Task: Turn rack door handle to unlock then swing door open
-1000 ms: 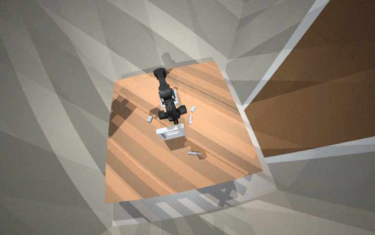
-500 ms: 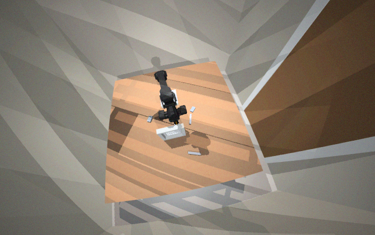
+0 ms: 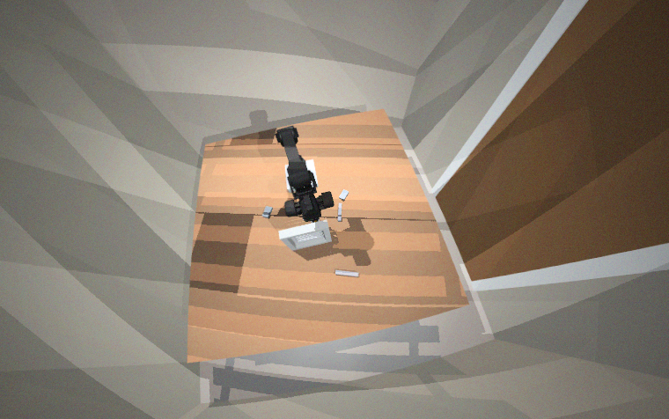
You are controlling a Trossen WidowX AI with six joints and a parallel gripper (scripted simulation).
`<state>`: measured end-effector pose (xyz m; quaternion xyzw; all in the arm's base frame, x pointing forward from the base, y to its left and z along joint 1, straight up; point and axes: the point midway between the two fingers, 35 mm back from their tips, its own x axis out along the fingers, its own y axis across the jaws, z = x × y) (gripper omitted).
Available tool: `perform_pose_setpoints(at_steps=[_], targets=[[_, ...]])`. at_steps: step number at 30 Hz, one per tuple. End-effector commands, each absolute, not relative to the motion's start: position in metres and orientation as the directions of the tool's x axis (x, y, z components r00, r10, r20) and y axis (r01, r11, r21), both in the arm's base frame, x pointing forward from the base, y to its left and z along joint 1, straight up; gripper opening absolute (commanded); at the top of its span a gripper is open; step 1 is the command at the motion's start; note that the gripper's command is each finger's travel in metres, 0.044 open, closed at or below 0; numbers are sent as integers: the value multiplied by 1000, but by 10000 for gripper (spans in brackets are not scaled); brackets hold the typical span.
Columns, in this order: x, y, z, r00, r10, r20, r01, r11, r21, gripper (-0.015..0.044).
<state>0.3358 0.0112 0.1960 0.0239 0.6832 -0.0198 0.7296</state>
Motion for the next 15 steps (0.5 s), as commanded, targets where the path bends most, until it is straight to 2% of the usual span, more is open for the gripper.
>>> perform_pose_setpoints(at_steps=[1,15], targets=[[336,11,190,61,3,-998,61,998,7,286],[337,12,167,46,7,-999,64,998,10,286]])
